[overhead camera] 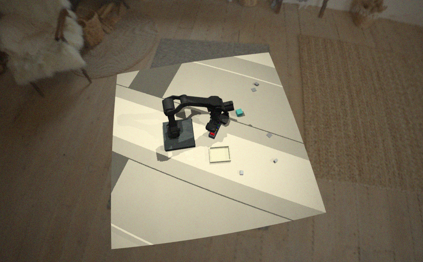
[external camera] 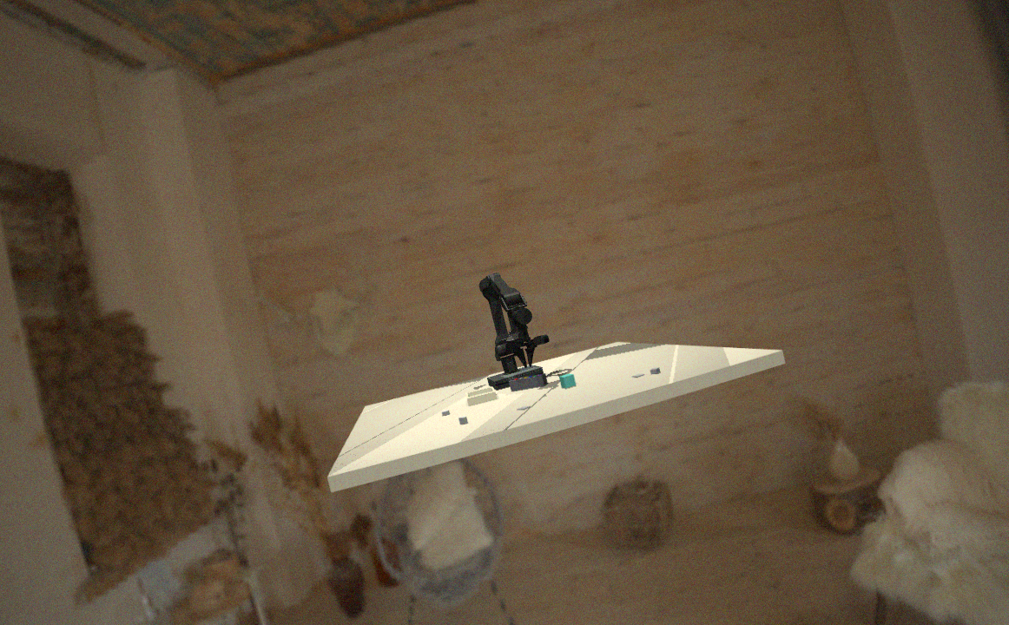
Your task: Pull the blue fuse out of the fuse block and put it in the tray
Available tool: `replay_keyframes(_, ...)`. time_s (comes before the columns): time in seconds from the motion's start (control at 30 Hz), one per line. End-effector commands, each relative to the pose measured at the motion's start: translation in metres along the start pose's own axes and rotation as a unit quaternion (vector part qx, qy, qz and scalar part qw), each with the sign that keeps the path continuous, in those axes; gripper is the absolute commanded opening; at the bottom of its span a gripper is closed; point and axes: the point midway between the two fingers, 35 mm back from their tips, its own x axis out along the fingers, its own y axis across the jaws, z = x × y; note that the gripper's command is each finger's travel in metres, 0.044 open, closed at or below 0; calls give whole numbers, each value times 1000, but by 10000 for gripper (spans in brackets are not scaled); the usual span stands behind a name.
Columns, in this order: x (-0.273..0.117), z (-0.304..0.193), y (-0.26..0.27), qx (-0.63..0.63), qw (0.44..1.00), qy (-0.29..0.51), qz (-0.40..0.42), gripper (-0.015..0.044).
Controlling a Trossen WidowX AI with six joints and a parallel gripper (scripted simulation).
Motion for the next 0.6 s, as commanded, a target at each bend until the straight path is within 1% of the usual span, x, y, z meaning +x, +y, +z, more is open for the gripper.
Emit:
replay_keyframes(0.0,1,1,-5,8,1000,0,-6,69)
replay_keyframes(0.57,16,1,-4,8,1000,0,-6,69)
